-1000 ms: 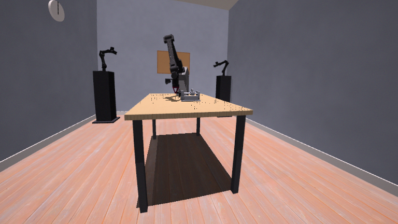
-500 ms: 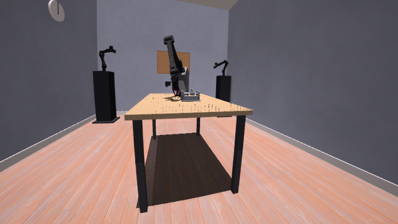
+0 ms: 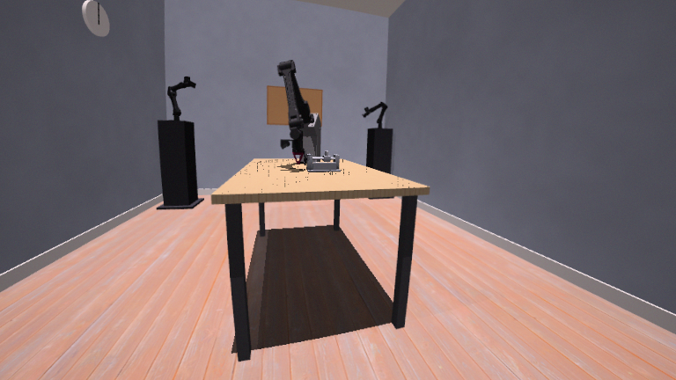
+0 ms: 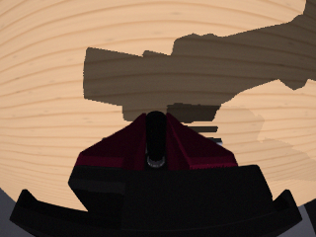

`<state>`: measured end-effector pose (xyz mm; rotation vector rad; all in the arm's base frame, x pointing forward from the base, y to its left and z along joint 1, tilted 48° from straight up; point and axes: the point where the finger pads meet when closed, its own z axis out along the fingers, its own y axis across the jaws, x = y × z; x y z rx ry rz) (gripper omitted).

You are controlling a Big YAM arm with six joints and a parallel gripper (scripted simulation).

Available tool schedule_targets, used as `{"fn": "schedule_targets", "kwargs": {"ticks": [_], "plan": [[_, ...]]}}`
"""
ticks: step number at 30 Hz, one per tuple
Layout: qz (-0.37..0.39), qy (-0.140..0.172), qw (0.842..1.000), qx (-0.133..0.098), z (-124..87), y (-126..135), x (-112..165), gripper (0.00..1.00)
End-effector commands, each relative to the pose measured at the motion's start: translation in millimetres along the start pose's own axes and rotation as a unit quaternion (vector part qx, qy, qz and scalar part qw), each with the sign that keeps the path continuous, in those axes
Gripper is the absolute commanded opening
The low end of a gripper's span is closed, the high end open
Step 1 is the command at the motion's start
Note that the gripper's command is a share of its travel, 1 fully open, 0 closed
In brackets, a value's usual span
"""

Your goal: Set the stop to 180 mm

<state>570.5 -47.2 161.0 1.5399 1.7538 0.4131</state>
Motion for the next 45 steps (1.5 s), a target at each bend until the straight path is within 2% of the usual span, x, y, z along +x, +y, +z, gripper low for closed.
{"fn": "schedule_targets", "kwargs": {"ticks": [1,4,6,10,18,22,26,33,35,45], "plan": [[-0.002,-0.005,1.0,0.002,14.1,-10.6,-5.2,0.06],[-0.002,-0.006,1.0,0.003,14.4,-11.1,-5.4,0.06],[0.004,-0.008,1.0,-0.006,13.1,-1.1,-8.5,0.06],[0.0,-0.006,1.0,0.002,14.8,-13.5,-5.3,0.06],[0.0,-0.006,1.0,0.003,16.2,-22.1,-5.5,0.06],[-0.001,-0.005,1.0,0.01,16.2,-26.1,-4.7,0.06],[0.0,-0.006,1.0,0.003,16.8,-24.1,-5.5,0.06],[-0.001,-0.007,1.0,0.003,19.8,-34.8,-5.6,0.06],[-0.001,-0.005,1.0,0.01,20.2,-39.6,-4.7,0.06],[-0.001,-0.006,1.0,0.009,19.1,-42.2,-5.0,0.06]]}}
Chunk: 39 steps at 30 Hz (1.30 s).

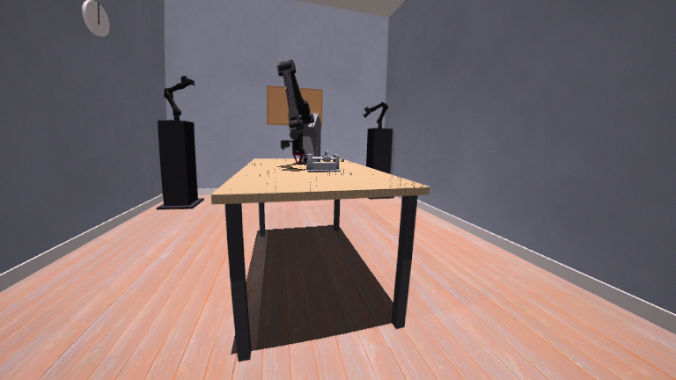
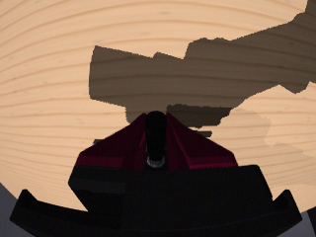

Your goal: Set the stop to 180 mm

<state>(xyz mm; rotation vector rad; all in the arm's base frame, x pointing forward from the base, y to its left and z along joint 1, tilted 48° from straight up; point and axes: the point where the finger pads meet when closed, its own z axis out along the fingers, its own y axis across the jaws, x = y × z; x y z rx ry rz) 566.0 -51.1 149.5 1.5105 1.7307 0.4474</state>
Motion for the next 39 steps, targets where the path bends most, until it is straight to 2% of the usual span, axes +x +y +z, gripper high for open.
{"fn": "schedule_targets", "kwargs": {"ticks": [1,17,20,22,29,32,39], "plan": [[-0.002,-0.004,1.0,0.031,11.9,-32.1,-4.9,0.06],[-0.002,-0.004,0.999,0.032,6.5,-39.5,-5.0,0.06],[0.001,-0.008,1.0,0.018,-5.8,-30.9,-10.3,0.06],[0.001,-0.009,1.0,0.016,-8.4,-31.1,-11.0,0.06],[-0.002,-0.004,0.999,0.033,1.0,-44.4,-5.4,0.06],[0.001,-0.008,1.0,0.018,-10.7,-34.2,-10.6,0.06],[0.001,-0.008,1.0,0.018,-20.7,-42.0,-10.3,0.06]]}}
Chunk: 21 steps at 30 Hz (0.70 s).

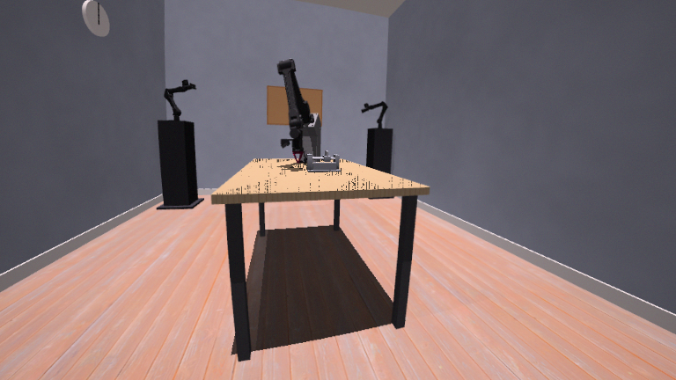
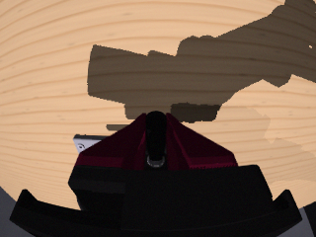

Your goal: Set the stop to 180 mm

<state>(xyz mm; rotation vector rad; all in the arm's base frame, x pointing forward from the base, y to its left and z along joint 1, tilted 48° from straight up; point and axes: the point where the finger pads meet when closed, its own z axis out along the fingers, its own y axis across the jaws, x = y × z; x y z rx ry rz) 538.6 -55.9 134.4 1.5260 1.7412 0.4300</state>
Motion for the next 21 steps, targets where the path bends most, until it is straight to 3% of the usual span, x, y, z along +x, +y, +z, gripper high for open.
{"fn": "schedule_targets", "kwargs": {"ticks": [1,5,6,7,9,21], "plan": [[0.001,-0.008,1.0,0.007,-11.5,-12.8,-10.2,0.06],[0.001,-0.008,1.0,0.007,-12.2,-13.4,-10.2,0.06],[-0.001,-0.005,1.0,0.021,-3.0,-23.4,-5.5,0.06],[-0.001,-0.005,1.0,0.021,-3.4,-23.1,-5.7,0.06],[0.002,-0.009,1.0,0.008,-13.8,-13.7,-10.2,0.06],[0.006,-0.005,1.0,0.006,-38.9,-16.6,-4.7,0.06]]}}
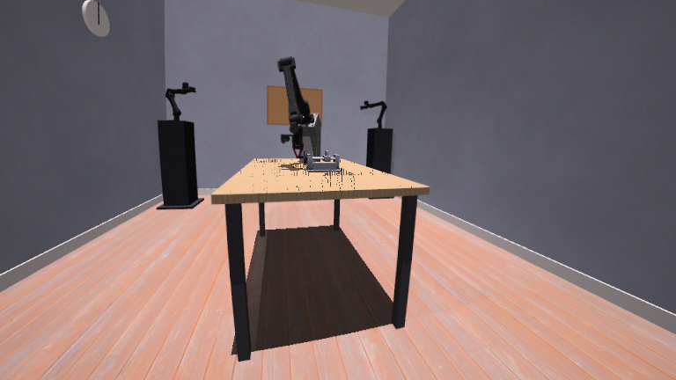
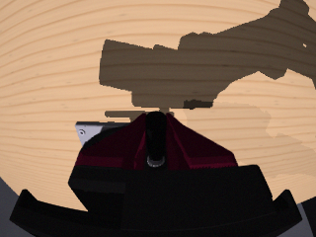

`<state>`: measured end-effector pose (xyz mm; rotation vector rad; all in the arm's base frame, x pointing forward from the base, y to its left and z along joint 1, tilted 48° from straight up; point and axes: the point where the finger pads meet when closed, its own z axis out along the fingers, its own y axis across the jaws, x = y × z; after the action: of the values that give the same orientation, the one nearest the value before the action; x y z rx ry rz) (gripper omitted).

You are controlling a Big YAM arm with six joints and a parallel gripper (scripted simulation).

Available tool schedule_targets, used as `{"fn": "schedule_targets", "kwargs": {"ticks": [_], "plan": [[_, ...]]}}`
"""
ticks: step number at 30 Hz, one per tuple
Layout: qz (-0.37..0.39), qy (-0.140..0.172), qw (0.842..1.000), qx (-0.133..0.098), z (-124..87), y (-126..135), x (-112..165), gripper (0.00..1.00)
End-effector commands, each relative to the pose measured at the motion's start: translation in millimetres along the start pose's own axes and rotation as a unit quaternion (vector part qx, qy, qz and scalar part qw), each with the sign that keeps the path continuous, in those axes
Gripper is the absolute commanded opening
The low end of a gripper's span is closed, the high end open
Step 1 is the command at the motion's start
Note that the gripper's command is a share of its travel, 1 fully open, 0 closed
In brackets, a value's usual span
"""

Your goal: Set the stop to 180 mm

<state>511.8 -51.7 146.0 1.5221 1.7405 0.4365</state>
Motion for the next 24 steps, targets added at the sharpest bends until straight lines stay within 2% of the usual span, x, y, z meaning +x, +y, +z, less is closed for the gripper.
{"fn": "schedule_targets", "kwargs": {"ticks": [1,5,8,14,19,24], "plan": [[0.006,-0.006,1.0,0.009,-11.1,-7.0,-4.6,0.06],[0.007,-0.007,1.0,0.009,-12.0,-6.6,-6.3,0.06],[0.002,-0.001,1.0,0.006,-18.1,0.0,2.1,0.06],[0.003,-0.002,1.0,0.001,-31.3,15.7,0.4,0.06],[0.003,-0.004,1.0,0.006,-31.1,10.1,-1.2,0.06],[0.004,-0.005,1.0,0.002,-30.5,15.2,-3.3,0.06]]}}
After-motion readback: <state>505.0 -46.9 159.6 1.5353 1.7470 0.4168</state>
